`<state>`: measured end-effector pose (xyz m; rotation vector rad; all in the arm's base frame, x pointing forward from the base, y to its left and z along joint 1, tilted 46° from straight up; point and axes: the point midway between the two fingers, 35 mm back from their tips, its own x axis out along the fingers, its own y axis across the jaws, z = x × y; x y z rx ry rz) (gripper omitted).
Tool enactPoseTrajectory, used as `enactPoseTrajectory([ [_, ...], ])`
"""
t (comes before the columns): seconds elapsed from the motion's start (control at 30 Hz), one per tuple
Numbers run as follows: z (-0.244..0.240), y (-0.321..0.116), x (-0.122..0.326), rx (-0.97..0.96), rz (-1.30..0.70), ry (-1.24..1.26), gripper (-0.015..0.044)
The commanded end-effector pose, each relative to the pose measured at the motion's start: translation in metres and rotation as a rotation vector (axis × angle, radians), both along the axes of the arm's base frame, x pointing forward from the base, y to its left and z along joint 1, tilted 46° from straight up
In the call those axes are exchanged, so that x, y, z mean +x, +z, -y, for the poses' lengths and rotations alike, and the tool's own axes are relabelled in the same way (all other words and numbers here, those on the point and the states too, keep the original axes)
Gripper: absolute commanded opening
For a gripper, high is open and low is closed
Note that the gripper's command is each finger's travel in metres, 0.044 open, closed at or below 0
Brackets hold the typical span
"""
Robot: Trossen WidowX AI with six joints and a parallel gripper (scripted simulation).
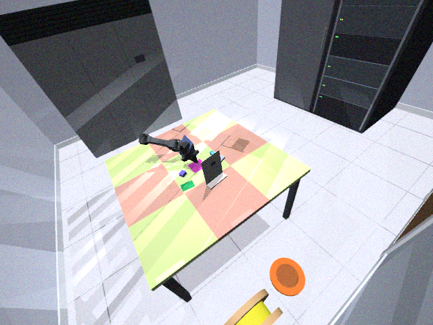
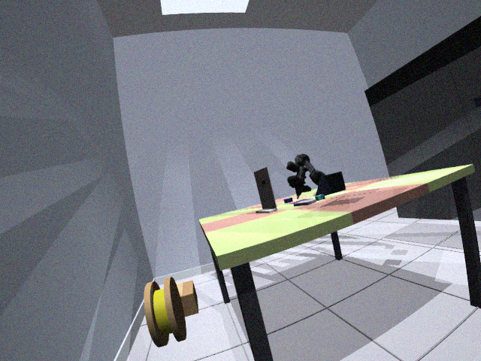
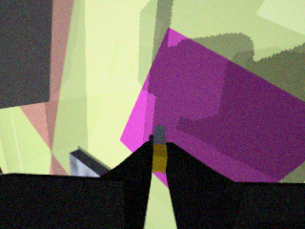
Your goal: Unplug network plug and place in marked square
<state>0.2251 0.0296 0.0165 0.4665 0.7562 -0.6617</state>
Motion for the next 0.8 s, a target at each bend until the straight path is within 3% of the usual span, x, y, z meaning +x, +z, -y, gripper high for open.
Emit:
enactPoseTrajectory([
  [0.0, 0.004, -0.005, -0.002, -0.002, -0.008, 0.004, 0.0000],
  [0.77, 0.015, -0.010, 0.000, -0.005, 0.000, 0.001, 0.0000],
])
